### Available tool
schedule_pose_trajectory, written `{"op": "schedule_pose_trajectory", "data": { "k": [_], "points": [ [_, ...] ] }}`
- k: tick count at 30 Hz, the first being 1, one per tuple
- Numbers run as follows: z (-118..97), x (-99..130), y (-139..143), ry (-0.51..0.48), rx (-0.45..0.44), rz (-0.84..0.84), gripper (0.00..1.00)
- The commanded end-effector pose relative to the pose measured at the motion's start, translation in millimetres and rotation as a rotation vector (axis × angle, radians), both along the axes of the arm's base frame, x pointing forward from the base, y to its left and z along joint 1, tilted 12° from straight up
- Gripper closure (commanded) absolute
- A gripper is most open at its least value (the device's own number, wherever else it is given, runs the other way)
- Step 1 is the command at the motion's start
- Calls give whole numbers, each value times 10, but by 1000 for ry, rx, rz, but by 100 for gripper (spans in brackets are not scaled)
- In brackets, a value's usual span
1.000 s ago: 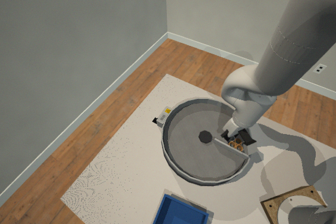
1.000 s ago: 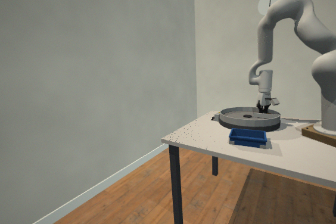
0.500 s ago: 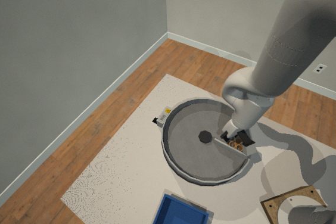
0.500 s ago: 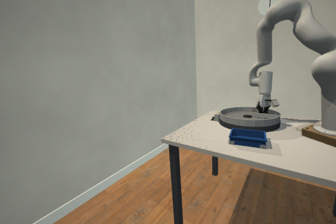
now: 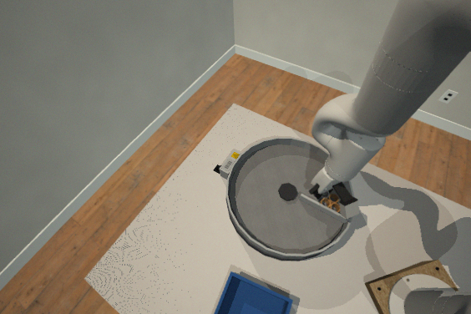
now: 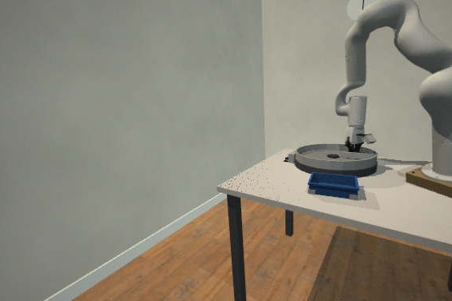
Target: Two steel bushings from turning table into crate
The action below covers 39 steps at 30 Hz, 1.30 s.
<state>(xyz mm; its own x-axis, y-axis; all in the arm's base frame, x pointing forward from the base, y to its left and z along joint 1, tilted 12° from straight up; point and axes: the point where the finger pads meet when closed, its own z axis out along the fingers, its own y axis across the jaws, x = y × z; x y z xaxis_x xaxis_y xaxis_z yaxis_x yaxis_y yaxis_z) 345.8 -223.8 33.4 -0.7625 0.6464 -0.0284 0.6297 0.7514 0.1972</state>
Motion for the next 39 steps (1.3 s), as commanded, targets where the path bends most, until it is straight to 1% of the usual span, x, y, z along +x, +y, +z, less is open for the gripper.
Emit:
{"op": "schedule_pose_trajectory", "data": {
  "k": [1,34,39],
  "points": [
    [2,4,-5,-1,-1,0,100],
    [3,4,-5,-1,-1,0,100],
    [48,-3,-11,-1,-1,0,100]
  ]
}}
